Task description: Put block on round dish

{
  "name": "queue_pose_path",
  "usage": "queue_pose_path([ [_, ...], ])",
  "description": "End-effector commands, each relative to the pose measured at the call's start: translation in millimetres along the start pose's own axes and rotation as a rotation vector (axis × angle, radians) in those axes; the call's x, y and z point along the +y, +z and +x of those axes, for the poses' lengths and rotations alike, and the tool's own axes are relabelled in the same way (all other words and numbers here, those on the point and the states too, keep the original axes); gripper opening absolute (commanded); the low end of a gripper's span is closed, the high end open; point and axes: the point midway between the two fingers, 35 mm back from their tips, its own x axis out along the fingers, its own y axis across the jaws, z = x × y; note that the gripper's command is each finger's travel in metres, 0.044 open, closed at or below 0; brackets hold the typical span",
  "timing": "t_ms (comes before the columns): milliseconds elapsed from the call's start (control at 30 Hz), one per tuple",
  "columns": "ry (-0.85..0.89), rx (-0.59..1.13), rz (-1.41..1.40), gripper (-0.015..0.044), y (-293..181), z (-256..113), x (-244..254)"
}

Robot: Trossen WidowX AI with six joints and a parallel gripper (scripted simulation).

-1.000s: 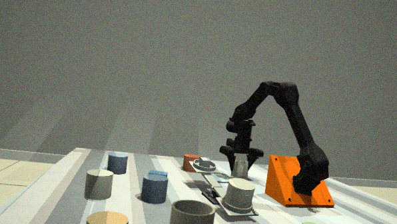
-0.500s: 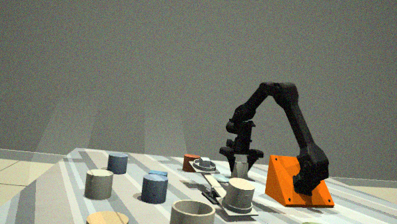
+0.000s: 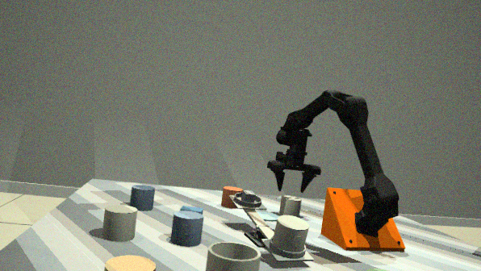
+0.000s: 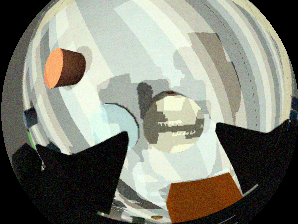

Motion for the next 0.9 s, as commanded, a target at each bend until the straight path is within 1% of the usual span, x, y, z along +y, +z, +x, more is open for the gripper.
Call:
queue_pose_path([
  [0,-0.025,-0.009,-0.033,0.0361,-1.2,-1.4,8.4],
  [133,-0.029,-0.033,-0.047,0.026,-6.6,-12.8,36.1],
  [267,-0.023,-0.032,-0.038,0.026,-17.9,-22.2,64.8],
  [333,-0.017,-0.028,-0.03,0.026,-31.8,-30.1,92.8],
  [467,-0.006,-0.009,-0.015,0.026,-70.3,-42.4,150.4],
  [633,-0.001,0.03,0.004,0.026,-129.8,-49.8,211.0],
  [700,-0.001,0.038,0.007,0.026,-140.1,-50.3,219.3],
  [867,-0.001,0.038,0.007,0.026,-140.2,-50.3,219.4],
])
